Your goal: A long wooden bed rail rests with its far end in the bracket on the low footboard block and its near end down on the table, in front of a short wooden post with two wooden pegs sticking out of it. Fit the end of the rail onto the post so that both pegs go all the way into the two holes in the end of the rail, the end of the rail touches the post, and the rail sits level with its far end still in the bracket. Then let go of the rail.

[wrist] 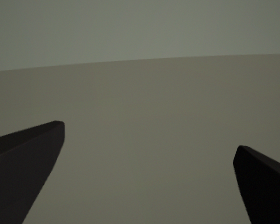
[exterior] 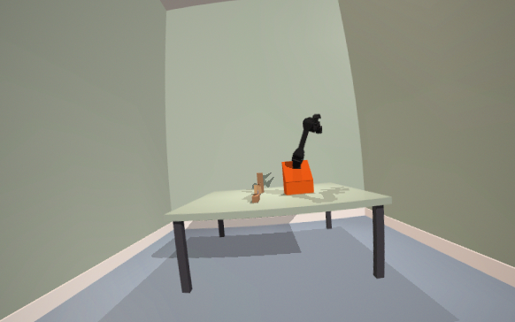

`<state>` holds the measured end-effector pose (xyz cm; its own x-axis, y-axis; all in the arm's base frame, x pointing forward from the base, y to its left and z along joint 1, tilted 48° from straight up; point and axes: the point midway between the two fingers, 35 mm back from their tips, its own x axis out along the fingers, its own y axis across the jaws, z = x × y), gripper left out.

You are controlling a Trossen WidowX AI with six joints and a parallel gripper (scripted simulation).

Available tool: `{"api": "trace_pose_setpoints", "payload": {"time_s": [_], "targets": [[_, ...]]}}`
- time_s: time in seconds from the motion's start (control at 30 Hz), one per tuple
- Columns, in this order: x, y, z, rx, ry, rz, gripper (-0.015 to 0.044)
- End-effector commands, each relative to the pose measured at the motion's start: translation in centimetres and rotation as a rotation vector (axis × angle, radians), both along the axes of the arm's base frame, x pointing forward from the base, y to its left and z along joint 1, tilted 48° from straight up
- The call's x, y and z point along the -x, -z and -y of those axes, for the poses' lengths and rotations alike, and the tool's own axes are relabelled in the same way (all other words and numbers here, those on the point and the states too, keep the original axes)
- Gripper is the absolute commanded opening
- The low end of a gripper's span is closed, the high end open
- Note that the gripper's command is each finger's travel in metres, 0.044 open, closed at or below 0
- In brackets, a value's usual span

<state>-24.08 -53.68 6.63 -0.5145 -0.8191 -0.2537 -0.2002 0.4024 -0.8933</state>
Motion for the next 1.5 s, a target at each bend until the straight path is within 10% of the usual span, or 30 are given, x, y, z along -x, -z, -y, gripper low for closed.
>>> {"api": "trace_pose_setpoints", "payload": {"time_s": [0.0, 0.67, 1.47], "targets": [[-0.3, 0.1, 0.1, -0.003, -0.006, 0.002, 0.0426], [-33.3, 9.7, -0.3, -0.414, -0.735, 0.218, 0.0440], [-58.9, 17.1, -29.2, -1.203, -1.419, 0.346, 0.0440]]}}
